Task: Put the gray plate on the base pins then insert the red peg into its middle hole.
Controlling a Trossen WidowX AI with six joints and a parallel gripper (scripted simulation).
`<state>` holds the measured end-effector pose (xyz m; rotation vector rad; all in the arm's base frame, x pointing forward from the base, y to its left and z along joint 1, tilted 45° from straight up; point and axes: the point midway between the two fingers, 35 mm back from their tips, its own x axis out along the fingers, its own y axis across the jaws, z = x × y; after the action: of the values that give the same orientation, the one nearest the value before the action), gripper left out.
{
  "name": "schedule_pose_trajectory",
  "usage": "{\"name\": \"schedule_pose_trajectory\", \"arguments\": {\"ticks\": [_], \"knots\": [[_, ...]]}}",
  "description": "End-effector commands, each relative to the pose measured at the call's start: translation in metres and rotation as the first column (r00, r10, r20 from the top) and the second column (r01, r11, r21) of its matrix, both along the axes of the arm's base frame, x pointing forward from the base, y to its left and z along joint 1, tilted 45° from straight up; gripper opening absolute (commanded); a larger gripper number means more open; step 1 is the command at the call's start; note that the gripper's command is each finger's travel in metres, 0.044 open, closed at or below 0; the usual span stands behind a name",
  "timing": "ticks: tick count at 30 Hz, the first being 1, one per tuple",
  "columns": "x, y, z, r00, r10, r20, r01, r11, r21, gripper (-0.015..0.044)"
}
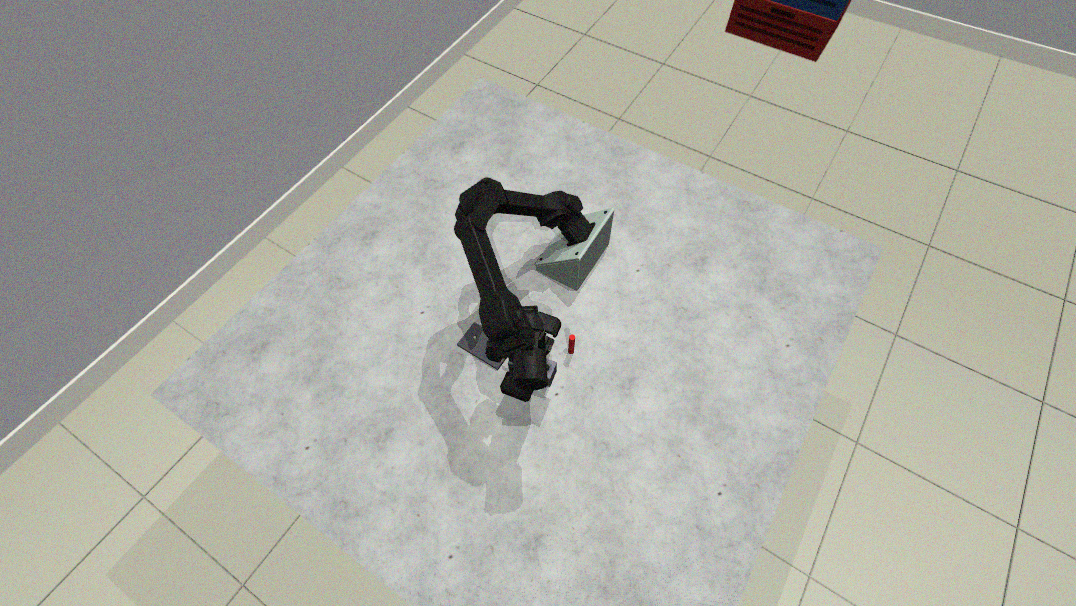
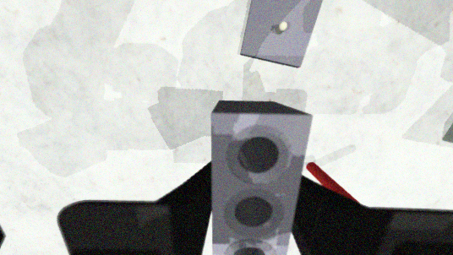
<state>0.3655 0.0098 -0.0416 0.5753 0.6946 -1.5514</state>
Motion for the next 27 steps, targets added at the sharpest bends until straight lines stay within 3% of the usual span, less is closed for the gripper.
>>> {"name": "schedule_pose_trajectory", "arguments": {"ticks": [1,16,27], "knots": [[0.002,0.011,0.009,1.000,0.001,0.007,-0.001,1.000,0.005,0.0000],[0.000,0.041,0.039,1.000,-0.001,0.006,0.001,1.000,0.001,0.0000],[0.000,0.011,0.048,0.999,-0.021,0.028,0.021,1.000,0.008,0.0000]]}}
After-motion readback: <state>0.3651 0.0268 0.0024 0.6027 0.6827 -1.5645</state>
